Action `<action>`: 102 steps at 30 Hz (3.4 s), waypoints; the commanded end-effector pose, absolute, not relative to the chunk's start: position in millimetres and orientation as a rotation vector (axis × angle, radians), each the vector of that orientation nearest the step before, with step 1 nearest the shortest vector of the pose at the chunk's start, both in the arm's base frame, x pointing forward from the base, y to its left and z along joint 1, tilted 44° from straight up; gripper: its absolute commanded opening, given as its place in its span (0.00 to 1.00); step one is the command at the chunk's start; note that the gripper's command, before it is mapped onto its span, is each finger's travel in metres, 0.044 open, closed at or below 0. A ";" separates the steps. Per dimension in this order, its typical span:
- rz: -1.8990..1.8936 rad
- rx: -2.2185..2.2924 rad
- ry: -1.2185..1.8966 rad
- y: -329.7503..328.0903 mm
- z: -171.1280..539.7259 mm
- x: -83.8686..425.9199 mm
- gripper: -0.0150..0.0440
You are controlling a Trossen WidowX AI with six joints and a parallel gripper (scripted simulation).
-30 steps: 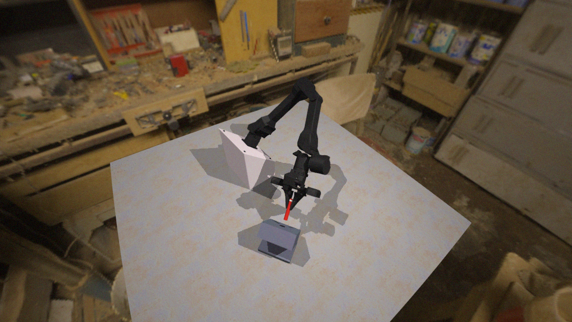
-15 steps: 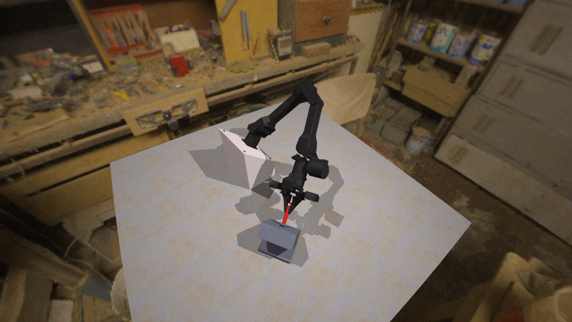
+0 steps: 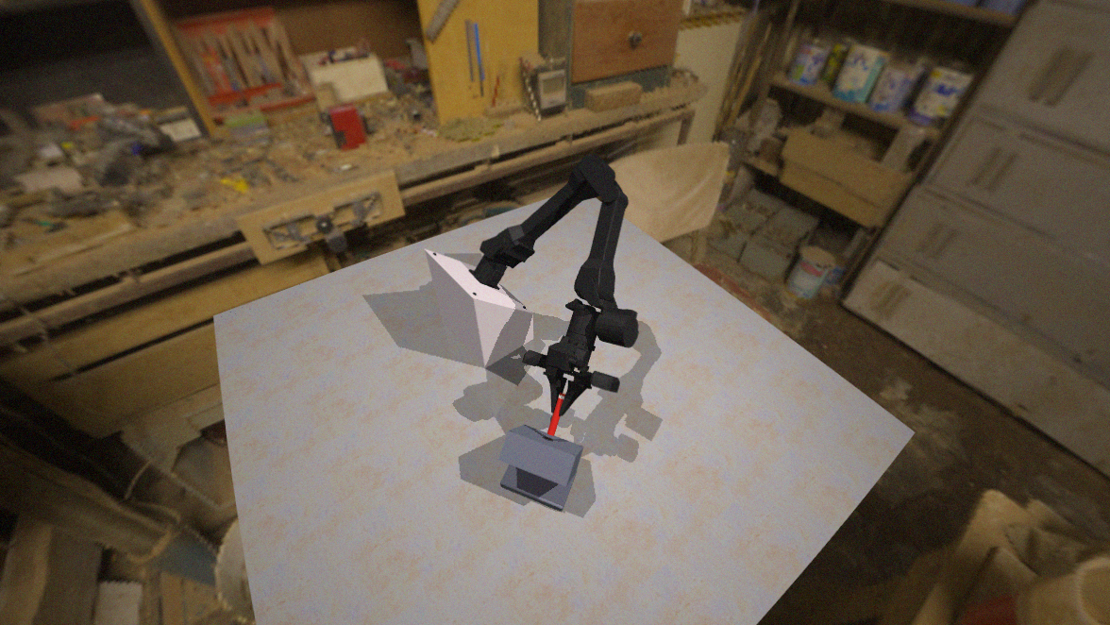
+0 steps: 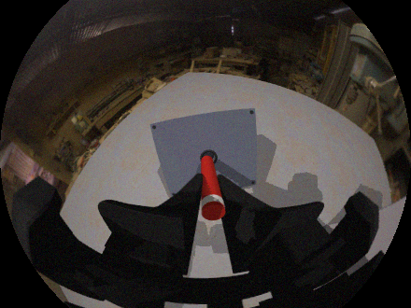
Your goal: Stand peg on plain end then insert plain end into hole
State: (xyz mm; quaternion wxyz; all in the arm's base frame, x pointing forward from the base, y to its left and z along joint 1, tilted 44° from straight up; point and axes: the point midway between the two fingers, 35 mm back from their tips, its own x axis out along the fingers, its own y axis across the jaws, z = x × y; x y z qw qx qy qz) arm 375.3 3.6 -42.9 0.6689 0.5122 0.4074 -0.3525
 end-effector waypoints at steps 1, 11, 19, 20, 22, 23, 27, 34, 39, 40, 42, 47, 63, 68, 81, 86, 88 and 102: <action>-0.794 1.155 0.918 3.3 -42.6 374.7 0.25; -0.794 1.155 0.918 2.8 -45.4 374.2 0.25; -0.794 1.155 0.918 2.7 -46.6 372.9 0.25; -0.794 1.155 0.918 2.7 -46.9 372.8 0.25; -0.794 1.155 0.918 2.7 -47.5 372.8 0.25; -0.794 1.155 0.918 2.7 -47.9 372.9 0.25; -0.794 1.155 0.918 2.5 -49.7 373.2 0.25; -0.794 1.155 0.918 1.8 -51.9 374.1 0.25; -0.794 1.155 0.918 1.3 -53.7 375.1 0.25; -0.794 1.155 0.918 1.3 -53.9 375.2 0.25; -0.794 1.155 0.918 1.2 -54.2 375.4 0.25; -0.794 1.155 0.918 1.6 -55.1 375.6 0.25; -0.794 1.155 0.918 1.1 -59.8 378.7 0.25; -0.794 1.155 0.918 0.9 -61.5 380.0 0.25; -0.794 1.155 0.917 0.5 -66.8 383.2 0.25; -0.794 1.155 0.917 0.4 -68.9 384.4 0.25; -0.794 1.155 0.917 0.3 -69.8 384.9 0.25; -0.794 1.155 0.917 0.0 -76.0 387.3 0.25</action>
